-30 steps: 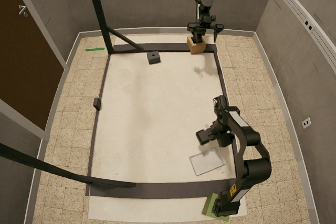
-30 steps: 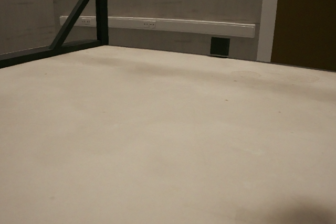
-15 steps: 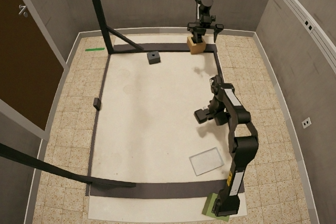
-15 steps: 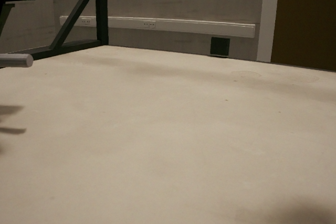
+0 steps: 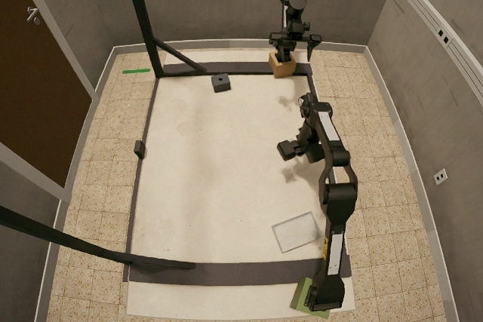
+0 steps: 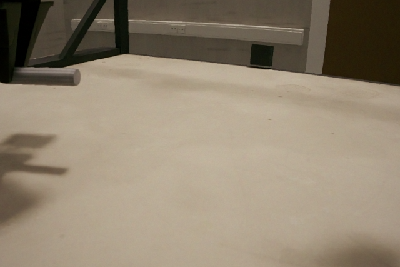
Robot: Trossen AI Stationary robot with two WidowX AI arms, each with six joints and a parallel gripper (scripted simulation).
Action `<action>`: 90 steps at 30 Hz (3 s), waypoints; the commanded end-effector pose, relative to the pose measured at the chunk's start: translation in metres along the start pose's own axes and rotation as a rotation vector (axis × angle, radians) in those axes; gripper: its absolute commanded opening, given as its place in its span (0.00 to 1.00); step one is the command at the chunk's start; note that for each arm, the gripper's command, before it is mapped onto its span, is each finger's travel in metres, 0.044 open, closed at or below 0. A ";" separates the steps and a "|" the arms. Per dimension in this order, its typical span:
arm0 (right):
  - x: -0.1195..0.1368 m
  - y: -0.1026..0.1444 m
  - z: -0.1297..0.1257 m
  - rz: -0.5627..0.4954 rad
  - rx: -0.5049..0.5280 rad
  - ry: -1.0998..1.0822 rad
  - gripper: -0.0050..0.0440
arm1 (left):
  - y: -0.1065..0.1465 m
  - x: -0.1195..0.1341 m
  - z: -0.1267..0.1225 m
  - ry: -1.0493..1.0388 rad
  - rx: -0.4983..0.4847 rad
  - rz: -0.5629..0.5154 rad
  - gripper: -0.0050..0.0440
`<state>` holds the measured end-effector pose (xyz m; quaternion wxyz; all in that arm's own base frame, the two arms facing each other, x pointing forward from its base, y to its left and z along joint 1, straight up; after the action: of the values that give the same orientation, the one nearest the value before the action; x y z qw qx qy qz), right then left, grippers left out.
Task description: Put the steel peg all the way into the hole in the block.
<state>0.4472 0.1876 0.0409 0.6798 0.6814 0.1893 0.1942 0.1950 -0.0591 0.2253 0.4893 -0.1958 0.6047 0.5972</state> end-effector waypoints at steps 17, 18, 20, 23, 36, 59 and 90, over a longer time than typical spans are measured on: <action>0.020 0.028 0.002 0.070 -0.011 0.000 0.00 | 0.003 -0.004 0.001 0.002 -0.002 -0.012 1.00; 0.023 0.032 0.001 0.092 -0.014 0.000 0.00 | 0.003 -0.004 0.001 0.002 -0.002 -0.012 1.00; 0.025 0.036 0.001 0.106 -0.016 0.000 0.00 | 0.003 -0.004 0.001 0.002 -0.002 -0.012 0.95; 0.023 0.033 0.002 0.103 -0.012 -0.004 0.00 | 0.004 -0.010 0.002 0.002 -0.001 -0.008 0.80; 0.012 0.031 0.004 0.254 0.002 -0.054 0.00 | -0.029 -0.062 0.013 -0.015 0.041 0.198 0.55; -0.018 0.007 0.000 0.581 0.033 -0.168 0.00 | -0.151 -0.104 0.029 -0.016 0.128 0.555 0.55; -0.018 -0.039 -0.003 1.068 0.041 -0.307 0.00 | -0.215 -0.090 0.031 -0.010 0.169 0.706 0.55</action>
<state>0.4271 0.1781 -0.0011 0.5130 0.7233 -0.2474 0.3904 0.4188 -0.1076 0.1812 0.2597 0.0780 0.6810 0.6803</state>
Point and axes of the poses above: on each arm, the point midway between the two fingers, 35 mm back from their tips, its own y axis back along the fingers, its own z axis across the jaws, x = y × z, the point moved 2 cm from there along y, back along the fingers, and after that the axes turned 13 degrees about -y, right-handed, at the moved point
